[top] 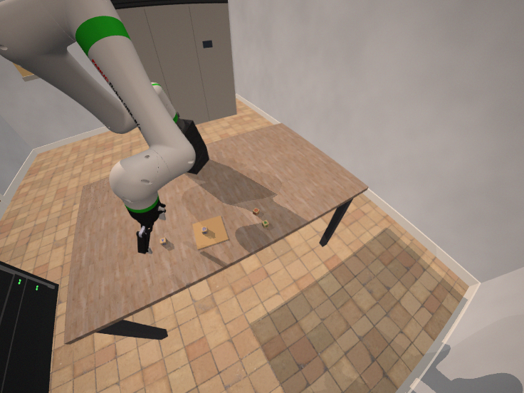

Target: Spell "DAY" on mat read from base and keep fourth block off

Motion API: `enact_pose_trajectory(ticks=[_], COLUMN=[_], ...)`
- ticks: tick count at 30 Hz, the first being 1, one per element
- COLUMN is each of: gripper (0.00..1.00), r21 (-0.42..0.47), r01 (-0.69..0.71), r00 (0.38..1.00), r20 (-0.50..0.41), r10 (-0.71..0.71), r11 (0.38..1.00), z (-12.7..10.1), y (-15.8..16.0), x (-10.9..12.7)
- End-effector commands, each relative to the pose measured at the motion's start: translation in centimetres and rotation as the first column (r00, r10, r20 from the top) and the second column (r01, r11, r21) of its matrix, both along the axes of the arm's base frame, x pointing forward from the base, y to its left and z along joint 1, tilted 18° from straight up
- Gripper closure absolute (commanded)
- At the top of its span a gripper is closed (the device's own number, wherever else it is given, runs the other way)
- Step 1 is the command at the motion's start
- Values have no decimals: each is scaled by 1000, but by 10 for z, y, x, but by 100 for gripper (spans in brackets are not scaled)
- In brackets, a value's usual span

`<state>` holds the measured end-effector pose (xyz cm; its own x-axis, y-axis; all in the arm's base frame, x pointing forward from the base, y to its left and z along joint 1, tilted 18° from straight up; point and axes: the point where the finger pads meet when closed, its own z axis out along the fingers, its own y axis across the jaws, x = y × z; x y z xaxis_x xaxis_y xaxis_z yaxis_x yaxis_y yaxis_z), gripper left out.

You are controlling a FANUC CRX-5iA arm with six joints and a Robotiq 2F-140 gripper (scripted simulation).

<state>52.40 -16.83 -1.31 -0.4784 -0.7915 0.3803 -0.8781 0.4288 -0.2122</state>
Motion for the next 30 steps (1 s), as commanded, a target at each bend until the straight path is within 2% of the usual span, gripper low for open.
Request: enact_pose_trajectory(ticks=[1,10,30], gripper=[0,0,0], r21=[-14,-11,-11], r01=[82,170,177], r00=[995,981,980], r20=[50,97,100], r10=[-81,-168,-175], r11=[997,985,984], z=[-15,-32,-33], y=[-4,-6,-6], x=[-4,-9,-10])
